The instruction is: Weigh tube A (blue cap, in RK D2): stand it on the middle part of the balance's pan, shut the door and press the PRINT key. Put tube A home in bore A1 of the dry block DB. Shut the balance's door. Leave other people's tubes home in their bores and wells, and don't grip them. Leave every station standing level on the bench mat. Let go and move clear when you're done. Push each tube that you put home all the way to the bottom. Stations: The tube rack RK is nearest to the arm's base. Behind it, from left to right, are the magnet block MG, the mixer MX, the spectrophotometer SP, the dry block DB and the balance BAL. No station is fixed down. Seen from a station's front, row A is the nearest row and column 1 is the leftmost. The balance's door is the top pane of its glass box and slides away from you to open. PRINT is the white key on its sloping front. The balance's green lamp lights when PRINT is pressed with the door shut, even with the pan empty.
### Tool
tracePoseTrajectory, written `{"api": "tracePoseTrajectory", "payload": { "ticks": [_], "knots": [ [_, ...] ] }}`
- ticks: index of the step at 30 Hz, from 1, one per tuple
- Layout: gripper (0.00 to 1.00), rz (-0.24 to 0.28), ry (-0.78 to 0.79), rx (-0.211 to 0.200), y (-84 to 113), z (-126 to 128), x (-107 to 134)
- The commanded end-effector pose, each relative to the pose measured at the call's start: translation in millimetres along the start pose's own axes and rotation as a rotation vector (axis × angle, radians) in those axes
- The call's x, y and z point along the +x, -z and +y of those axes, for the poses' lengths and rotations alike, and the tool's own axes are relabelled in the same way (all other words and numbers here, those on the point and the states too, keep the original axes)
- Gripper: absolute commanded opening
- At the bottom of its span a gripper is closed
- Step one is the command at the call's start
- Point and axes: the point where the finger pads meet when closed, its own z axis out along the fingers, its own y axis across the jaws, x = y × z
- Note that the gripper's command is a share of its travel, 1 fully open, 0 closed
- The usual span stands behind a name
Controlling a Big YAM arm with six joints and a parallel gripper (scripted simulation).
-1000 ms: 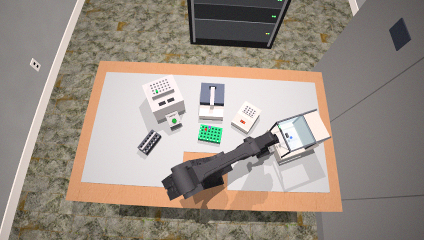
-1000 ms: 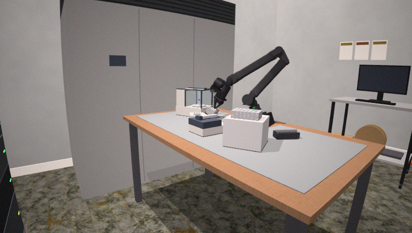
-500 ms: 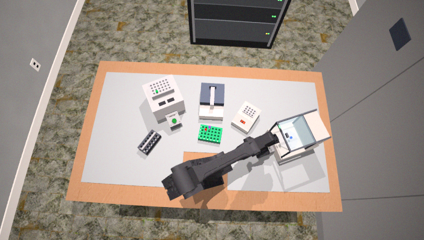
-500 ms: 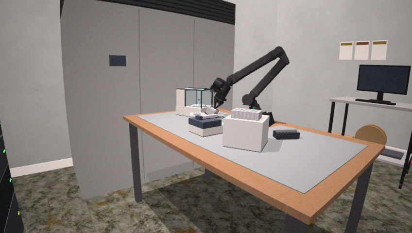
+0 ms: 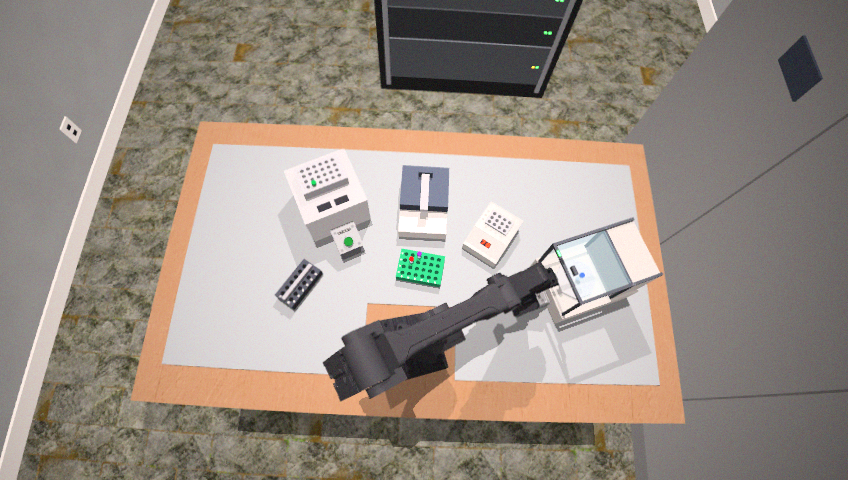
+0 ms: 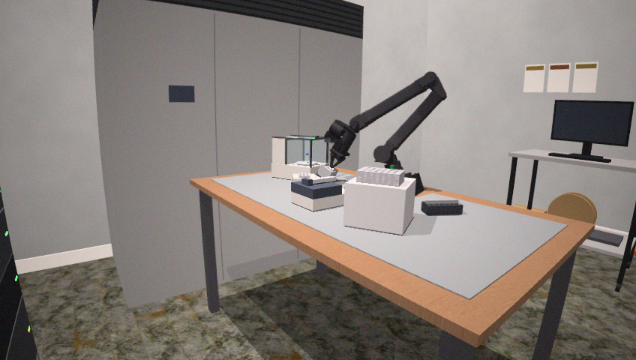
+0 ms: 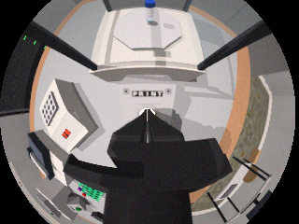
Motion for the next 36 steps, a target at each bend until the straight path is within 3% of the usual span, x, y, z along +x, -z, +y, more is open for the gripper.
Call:
{"api": "tracePoseTrajectory", "payload": {
  "ticks": [1, 30, 32, 36],
  "knots": [
    [0.0, 0.0, 0.005, 0.007, -6.9, -2.7, 0.8],
    [0.0, 0.0, 0.005, 0.007, -6.9, -2.7, 0.8],
    [0.0, 0.018, 0.006, 0.004, -3.3, -0.8, 5.3],
    [0.0, -0.029, -0.008, -0.008, 14.4, 2.9, -17.2]
  ]
}}
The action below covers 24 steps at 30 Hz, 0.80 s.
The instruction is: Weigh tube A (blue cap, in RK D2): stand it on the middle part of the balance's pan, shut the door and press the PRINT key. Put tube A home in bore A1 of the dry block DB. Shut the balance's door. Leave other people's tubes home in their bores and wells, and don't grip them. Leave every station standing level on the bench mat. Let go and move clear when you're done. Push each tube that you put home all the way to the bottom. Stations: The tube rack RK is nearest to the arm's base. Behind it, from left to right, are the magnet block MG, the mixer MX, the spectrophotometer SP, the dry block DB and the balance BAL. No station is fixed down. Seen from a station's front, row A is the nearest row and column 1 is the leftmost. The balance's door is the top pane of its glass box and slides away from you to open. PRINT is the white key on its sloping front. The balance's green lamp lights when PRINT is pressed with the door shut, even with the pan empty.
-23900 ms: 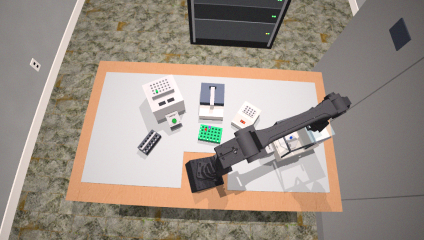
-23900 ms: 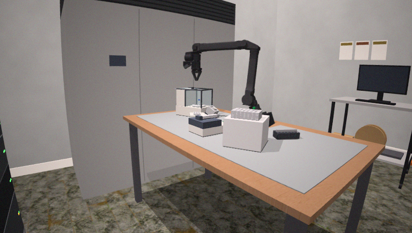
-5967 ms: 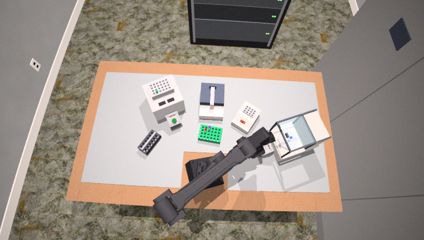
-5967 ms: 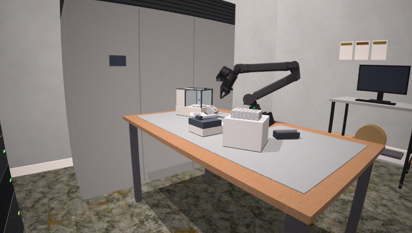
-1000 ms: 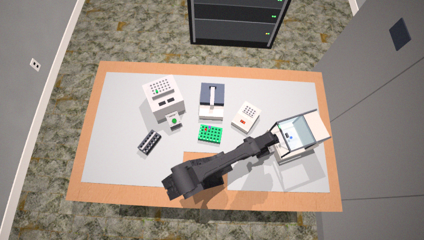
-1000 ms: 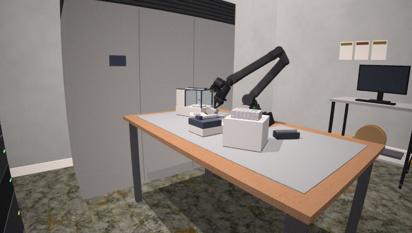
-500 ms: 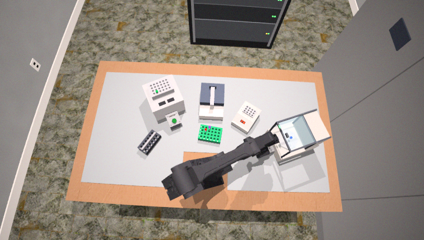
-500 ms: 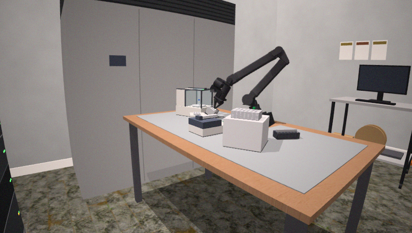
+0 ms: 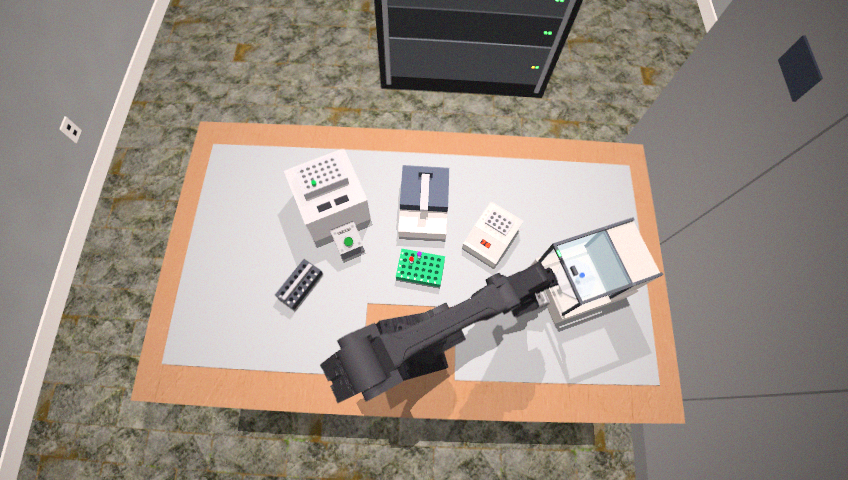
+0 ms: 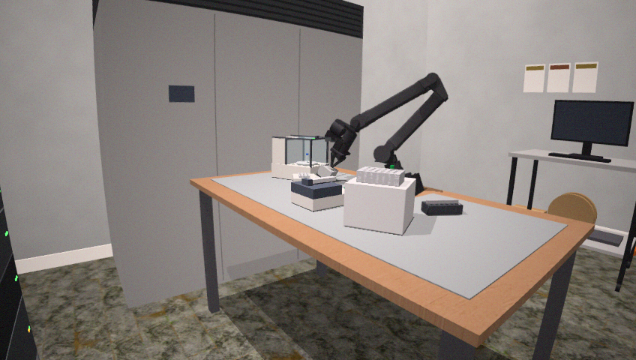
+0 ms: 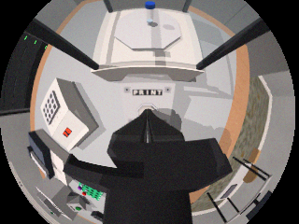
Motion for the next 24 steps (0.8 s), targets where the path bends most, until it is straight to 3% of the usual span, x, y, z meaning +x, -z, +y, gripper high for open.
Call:
{"api": "tracePoseTrajectory", "payload": {
  "ticks": [1, 24],
  "knots": [
    [0.0, -0.037, -0.011, -0.008, 14.3, 3.2, -24.3],
    [0.0, -0.049, -0.016, -0.011, 55.6, 2.7, -29.7]
  ]
}}
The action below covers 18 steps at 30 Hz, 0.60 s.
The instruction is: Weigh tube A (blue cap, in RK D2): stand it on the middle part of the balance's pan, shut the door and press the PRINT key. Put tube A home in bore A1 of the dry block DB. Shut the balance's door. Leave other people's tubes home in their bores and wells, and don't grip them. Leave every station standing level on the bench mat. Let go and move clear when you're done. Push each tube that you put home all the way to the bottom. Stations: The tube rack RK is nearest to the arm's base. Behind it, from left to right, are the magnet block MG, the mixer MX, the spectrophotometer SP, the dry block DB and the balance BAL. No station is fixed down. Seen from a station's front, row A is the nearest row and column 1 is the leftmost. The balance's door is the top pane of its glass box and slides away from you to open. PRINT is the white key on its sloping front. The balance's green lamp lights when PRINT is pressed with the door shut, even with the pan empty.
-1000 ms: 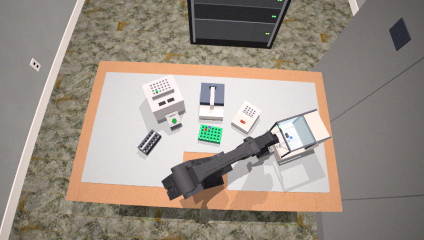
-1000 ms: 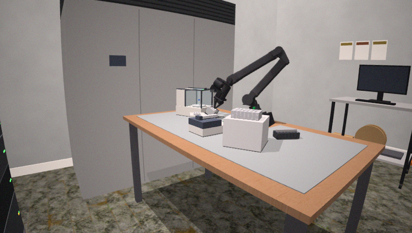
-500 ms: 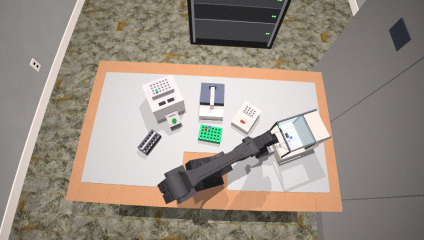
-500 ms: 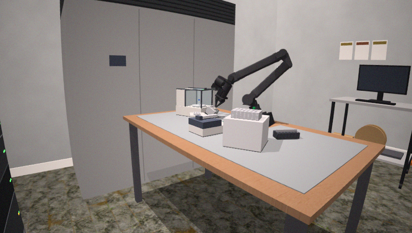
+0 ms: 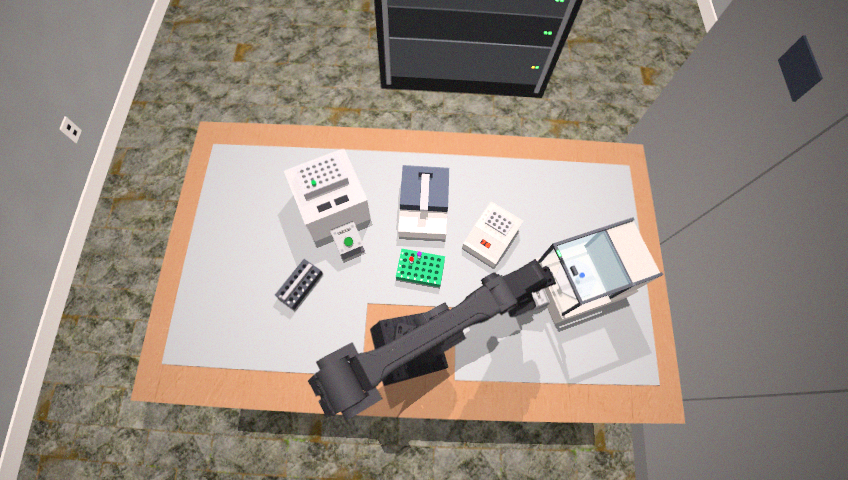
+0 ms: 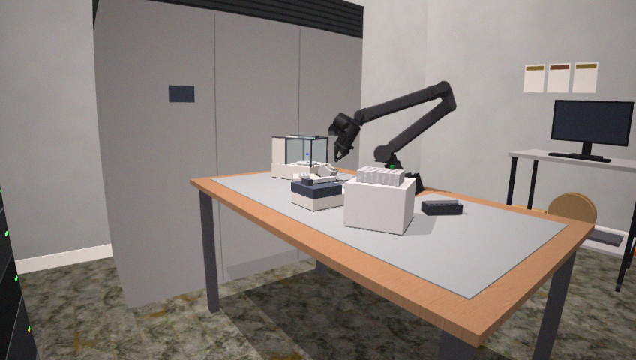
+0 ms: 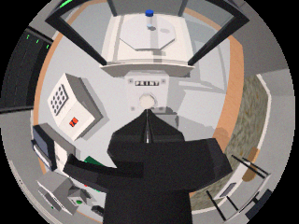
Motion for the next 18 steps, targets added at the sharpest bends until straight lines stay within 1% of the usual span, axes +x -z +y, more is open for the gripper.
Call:
{"api": "tracePoseTrajectory", "payload": {
  "ticks": [1, 3, 4, 5, 6, 18],
  "knots": [
    [0.0, -0.054, -0.02, -0.012, 23.0, 3.3, -30.0],
    [0.0, -0.054, -0.02, -0.012, 23.0, 3.3, -30.0],
    [0.0, -0.036, -0.016, -0.01, 19.9, 3.0, -20.6],
    [0.0, -0.05, -0.019, -0.012, 25.6, 3.2, -28.0],
    [0.0, -0.054, -0.02, -0.012, 28.4, 3.1, -29.8],
    [0.0, -0.052, -0.022, -0.014, 49.5, 2.5, -27.5]
  ]
}}
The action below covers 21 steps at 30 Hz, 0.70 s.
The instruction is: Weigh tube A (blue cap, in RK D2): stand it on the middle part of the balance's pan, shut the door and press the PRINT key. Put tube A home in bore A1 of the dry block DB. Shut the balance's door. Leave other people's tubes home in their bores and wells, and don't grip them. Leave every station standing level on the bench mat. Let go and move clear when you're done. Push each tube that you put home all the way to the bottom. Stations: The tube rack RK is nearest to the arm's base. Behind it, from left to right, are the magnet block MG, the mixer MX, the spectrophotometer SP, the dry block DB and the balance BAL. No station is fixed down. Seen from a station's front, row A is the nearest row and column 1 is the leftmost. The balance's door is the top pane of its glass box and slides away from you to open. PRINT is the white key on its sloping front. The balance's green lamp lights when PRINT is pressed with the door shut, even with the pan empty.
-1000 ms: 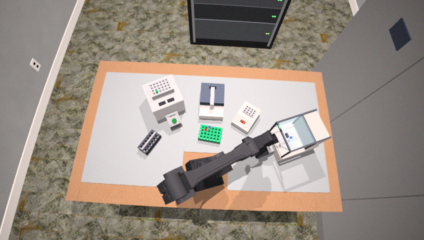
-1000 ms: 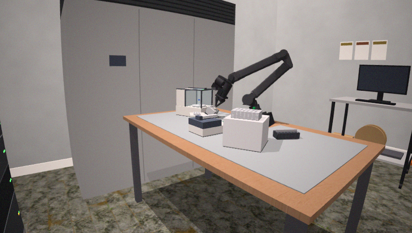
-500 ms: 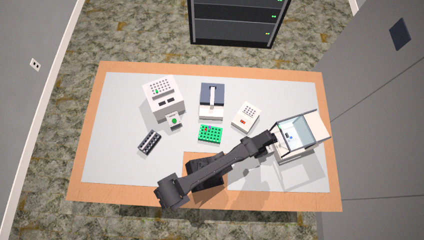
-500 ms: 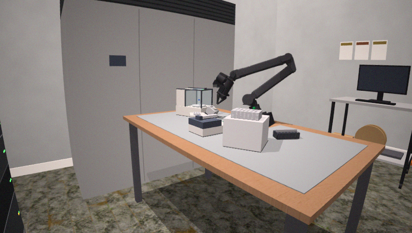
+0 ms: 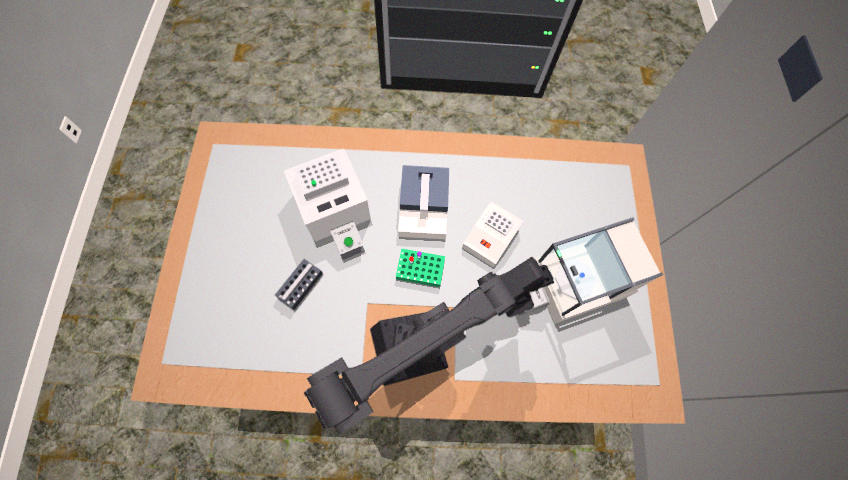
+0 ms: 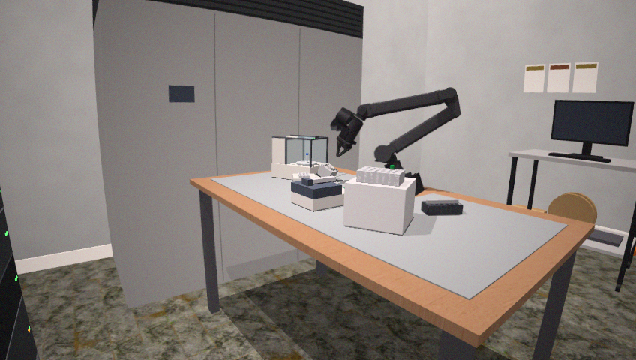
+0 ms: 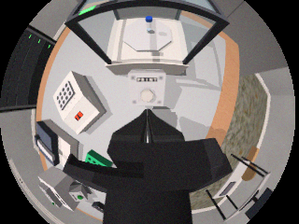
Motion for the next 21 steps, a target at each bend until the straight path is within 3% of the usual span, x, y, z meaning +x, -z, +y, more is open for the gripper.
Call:
{"api": "tracePoseTrajectory", "payload": {
  "ticks": [1, 3, 5, 19, 21],
  "knots": [
    [0.0, -0.049, -0.022, -0.014, 22.0, 2.8, -26.0],
    [0.0, -0.025, -0.016, -0.01, 16.2, 2.7, -13.5],
    [0.0, -0.052, -0.023, -0.014, 28.0, 2.7, -26.8],
    [0.0, -0.051, -0.026, -0.017, 49.3, 1.9, -25.2],
    [0.0, -0.003, -0.011, -0.007, 36.2, 2.5, -4.7]
  ]
}}
